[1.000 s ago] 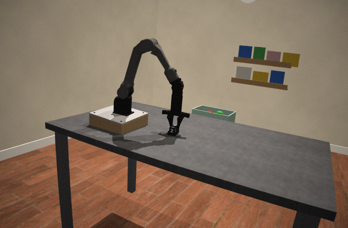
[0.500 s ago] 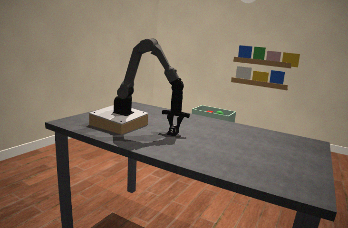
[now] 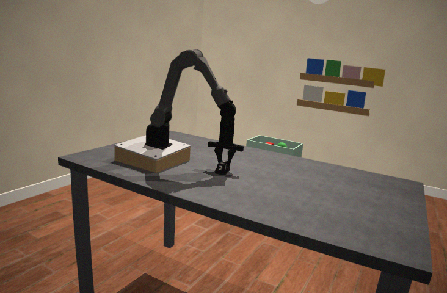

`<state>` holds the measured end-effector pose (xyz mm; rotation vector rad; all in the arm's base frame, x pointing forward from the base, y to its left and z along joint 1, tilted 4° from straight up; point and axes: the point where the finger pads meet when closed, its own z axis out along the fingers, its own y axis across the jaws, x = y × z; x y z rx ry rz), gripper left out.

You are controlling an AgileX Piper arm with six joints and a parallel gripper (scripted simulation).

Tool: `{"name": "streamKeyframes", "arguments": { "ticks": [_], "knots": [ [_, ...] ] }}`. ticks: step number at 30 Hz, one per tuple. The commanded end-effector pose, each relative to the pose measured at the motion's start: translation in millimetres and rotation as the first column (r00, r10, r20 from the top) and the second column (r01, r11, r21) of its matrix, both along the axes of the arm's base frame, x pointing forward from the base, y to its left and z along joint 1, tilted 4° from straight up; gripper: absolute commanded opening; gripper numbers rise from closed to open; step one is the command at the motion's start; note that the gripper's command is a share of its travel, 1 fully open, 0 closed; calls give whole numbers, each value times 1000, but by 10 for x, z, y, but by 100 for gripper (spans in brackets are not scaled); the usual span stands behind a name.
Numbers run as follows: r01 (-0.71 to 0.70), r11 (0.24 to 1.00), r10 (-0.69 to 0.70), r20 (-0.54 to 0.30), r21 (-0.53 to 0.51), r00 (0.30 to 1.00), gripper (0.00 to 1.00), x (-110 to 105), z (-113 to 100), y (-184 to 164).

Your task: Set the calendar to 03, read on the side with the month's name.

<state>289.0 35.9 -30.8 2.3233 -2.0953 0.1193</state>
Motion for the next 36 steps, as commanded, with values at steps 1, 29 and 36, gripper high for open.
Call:
{"name": "streamKeyframes", "arguments": {
  "ticks": [1, 29, 36],
  "knots": [
    [0, 1000, 0, 0, -1, 1000, 34, -3, -4, -4],
    [0, 1000, 0, 0, -1, 1000, 60, -3, -4, -4],
    [0, 1000, 0, 3, 0, 1000, 60, 3, 26, -2]
  ]
}}
